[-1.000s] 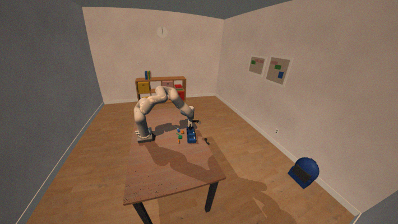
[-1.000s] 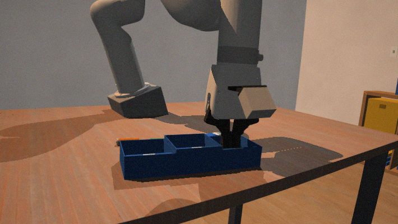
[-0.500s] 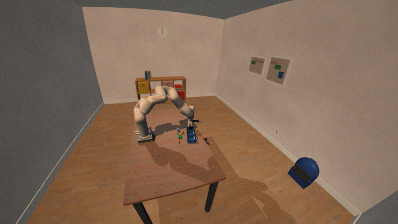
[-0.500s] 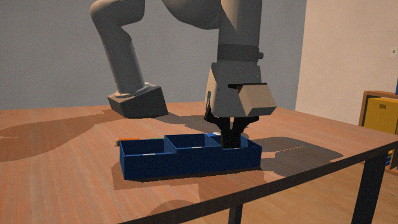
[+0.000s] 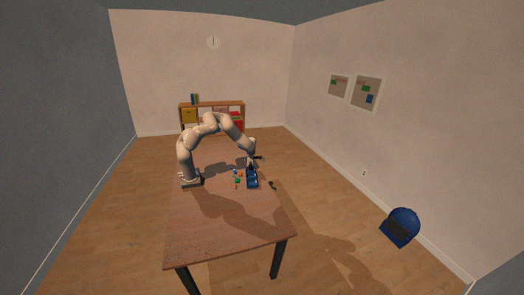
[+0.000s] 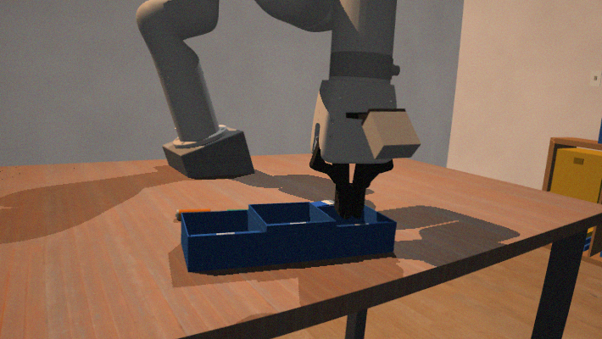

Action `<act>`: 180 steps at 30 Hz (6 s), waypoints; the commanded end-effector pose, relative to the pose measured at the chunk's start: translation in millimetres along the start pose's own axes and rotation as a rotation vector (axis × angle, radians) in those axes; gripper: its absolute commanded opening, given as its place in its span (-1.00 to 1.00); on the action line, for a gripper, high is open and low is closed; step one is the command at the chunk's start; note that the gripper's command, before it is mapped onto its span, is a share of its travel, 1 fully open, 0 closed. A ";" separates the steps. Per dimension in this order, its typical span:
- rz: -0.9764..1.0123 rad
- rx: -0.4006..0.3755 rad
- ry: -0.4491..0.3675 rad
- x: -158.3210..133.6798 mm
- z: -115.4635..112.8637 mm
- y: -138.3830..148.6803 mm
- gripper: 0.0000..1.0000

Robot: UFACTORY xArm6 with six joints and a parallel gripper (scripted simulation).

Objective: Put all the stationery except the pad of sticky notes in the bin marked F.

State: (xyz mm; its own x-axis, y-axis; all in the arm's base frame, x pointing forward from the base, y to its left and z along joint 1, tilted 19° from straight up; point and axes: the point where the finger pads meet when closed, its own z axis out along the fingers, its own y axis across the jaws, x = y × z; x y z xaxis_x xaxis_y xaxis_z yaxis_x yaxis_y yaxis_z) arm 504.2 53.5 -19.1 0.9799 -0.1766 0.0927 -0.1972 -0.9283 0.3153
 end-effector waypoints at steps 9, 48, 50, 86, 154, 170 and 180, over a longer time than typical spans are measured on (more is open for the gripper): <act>0.001 0.002 0.004 1.5 -26.0 -0.5 -0.85; -0.149 0.002 0.004 -17.4 -148.2 -2.0 -0.23; -0.201 0.002 0.004 -29.7 -137.1 -3.0 -0.23; -1.307 -0.021 0.002 -137.7 -39.6 -12.2 -0.23; -1.896 -0.001 0.004 -137.2 12.5 -12.3 -0.23; -1.896 -0.001 0.004 -137.3 33.5 -12.2 -0.23; -1.896 -0.001 0.004 -137.5 33.5 -12.2 -0.23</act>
State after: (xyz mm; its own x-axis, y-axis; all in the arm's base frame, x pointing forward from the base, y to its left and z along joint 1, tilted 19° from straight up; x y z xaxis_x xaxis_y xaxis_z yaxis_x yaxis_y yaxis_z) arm 371.7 77.5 -68.0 -0.1265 0.9361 -0.3283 0.9915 0.1295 -0.0127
